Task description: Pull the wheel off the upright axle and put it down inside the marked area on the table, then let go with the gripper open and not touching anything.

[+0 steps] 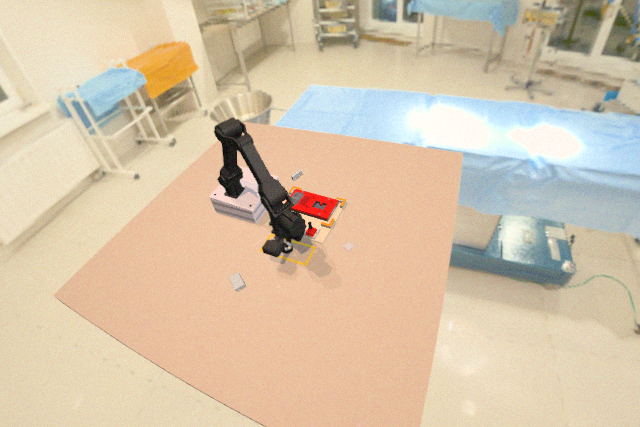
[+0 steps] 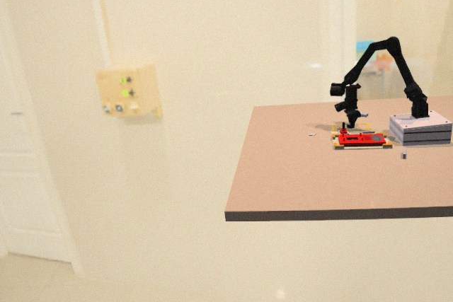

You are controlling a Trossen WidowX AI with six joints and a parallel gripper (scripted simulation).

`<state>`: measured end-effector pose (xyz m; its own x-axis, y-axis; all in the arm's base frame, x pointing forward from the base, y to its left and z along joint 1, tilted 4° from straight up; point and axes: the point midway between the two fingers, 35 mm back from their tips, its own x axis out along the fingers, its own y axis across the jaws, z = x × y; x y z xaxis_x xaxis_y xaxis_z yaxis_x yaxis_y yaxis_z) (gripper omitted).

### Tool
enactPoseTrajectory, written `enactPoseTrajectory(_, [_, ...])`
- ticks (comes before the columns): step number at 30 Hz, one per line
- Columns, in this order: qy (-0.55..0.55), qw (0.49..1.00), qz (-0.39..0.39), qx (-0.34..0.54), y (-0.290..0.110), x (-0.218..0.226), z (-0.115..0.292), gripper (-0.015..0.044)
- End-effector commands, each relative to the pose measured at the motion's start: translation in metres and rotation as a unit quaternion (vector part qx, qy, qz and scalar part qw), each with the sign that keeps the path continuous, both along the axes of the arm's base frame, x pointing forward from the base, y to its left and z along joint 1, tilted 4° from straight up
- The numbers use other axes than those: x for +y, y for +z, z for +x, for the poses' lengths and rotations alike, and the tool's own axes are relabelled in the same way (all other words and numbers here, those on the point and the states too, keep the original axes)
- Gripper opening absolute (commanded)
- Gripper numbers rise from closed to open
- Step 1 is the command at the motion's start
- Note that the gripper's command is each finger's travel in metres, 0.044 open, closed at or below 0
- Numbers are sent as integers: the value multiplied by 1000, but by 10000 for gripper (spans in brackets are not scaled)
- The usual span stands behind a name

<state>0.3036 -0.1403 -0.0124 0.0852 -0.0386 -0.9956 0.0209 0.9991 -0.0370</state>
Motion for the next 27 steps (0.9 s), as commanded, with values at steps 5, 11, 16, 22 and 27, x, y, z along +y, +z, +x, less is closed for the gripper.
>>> enactPoseTrajectory(5, [0,1000,0,1,0,0,0,210])
enactPoseTrajectory(11, [1,1000,0,-1,22,0,-1,300])
enactPoseTrajectory(16, [2,1000,1,-4,60,2,-5,300])
enactPoseTrajectory(22, [0,1000,-1,-3,65,10,-23,405])
enactPoseTrajectory(27, [2,1000,1,-2,87,28,-63,440])
